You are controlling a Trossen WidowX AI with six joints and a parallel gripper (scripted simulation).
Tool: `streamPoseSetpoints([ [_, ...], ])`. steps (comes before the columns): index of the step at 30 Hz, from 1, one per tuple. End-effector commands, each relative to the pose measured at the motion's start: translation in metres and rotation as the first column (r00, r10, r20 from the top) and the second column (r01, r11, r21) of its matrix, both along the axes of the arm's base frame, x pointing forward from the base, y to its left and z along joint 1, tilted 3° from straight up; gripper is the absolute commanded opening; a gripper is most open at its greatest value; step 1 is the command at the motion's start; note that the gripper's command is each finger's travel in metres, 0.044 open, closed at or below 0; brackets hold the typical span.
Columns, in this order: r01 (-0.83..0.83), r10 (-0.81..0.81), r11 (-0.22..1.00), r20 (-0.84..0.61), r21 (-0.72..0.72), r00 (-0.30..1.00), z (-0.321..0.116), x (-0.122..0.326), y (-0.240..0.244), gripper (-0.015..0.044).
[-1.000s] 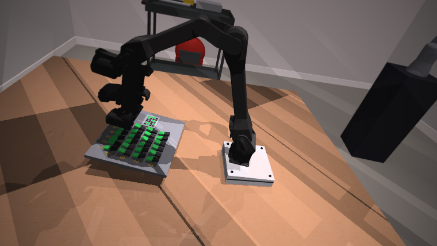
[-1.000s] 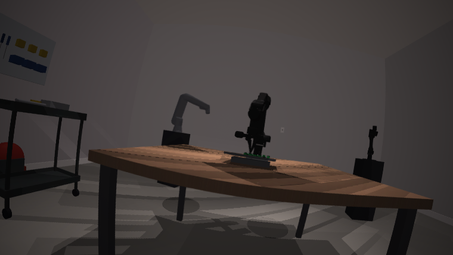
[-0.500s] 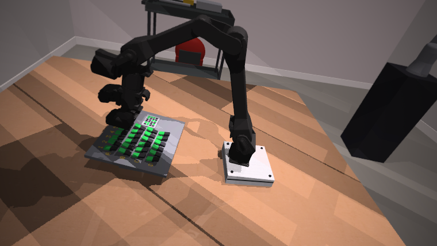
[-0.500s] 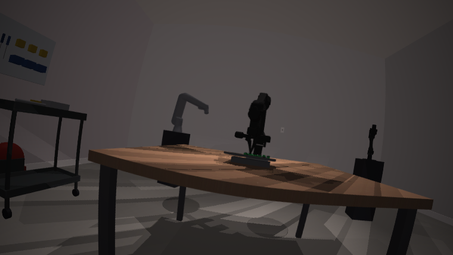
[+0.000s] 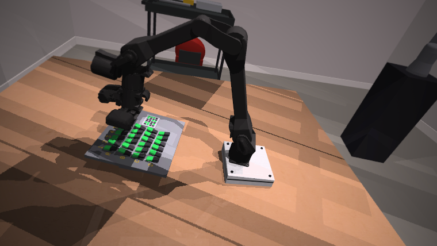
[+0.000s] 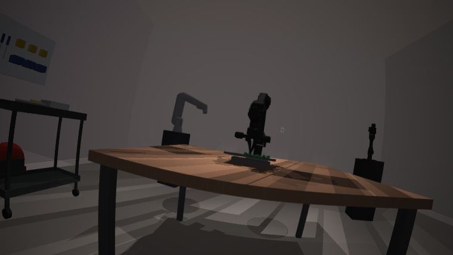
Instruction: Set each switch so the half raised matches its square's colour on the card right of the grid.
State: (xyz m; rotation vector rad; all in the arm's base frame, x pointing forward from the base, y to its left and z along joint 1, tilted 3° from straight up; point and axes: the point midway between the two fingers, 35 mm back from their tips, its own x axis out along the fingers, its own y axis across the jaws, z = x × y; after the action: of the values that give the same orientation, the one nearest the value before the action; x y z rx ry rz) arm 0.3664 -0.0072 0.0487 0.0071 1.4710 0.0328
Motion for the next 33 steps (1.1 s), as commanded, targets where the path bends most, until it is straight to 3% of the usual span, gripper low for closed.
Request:
streamPoseSetpoints([
  [1, 0.004, -0.004, 1.0, 0.001, 0.004, 1.0, -0.002, 0.0, 0.001, 0.0],
  [12, 0.0, 0.0, 1.0, 0.0, 0.0, 1.0, 0.001, 0.001, 0.0, 0.0],
  [18, 0.003, -0.003, 1.0, -0.025, 0.003, 1.0, 0.062, -0.003, -0.001, 0.0],
  [30, 0.003, -0.003, 1.0, -0.025, 0.001, 1.0, 0.062, -0.003, -0.026, 0.0],
  [33, 0.003, -0.003, 1.0, -0.012, 0.001, 1.0, 0.044, -0.002, -0.025, 0.0],
])
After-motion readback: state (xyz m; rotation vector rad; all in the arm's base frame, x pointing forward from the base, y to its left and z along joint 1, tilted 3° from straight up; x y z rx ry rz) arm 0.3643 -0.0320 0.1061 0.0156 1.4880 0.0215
